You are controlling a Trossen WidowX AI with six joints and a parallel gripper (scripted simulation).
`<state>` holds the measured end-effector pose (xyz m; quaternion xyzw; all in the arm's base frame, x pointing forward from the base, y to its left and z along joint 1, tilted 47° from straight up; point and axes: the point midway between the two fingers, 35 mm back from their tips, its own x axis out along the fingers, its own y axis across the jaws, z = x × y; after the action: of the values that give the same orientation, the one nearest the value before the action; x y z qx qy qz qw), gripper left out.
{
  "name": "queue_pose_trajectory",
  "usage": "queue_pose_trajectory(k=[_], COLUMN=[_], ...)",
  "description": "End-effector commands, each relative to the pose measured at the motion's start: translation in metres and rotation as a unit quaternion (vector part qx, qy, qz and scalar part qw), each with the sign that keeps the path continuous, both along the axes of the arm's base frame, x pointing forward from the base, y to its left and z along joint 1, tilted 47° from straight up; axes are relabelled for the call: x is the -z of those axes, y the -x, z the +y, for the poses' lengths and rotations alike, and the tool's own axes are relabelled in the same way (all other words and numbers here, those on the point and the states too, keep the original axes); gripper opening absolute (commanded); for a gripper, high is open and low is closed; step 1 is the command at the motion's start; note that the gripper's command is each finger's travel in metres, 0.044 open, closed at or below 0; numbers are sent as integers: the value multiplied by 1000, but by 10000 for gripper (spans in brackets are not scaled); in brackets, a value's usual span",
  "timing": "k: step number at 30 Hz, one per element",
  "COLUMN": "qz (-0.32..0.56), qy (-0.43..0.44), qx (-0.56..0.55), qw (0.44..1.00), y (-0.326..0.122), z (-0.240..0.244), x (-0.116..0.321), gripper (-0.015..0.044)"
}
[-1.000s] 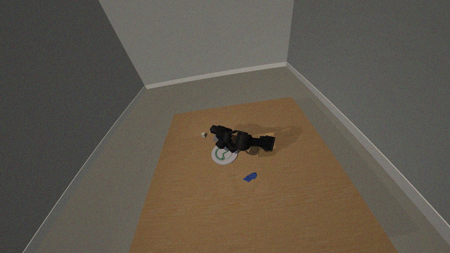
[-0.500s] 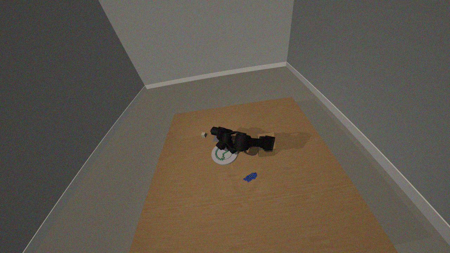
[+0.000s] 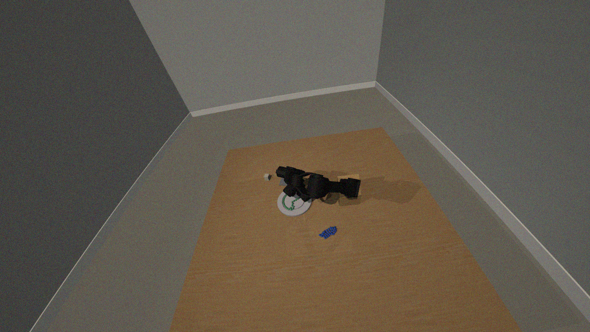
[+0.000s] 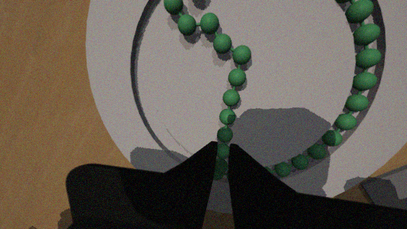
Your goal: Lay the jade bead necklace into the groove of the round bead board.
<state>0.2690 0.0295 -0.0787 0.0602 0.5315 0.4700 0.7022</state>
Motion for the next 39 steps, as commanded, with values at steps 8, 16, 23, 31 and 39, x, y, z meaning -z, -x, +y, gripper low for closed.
queue_pose_trajectory(k=[8,16,23,31,39], qz=[0,0,1,3,4], qy=[0,0,-1,-2,-2], qx=[0,0,1,3,3], qw=[1000,1000,1000,1000,1000], y=[0,0,0,5,26], z=[0,0,-2,-4,3], x=[0,0,-1,-5,-12], gripper=[0,0,0,0,0])
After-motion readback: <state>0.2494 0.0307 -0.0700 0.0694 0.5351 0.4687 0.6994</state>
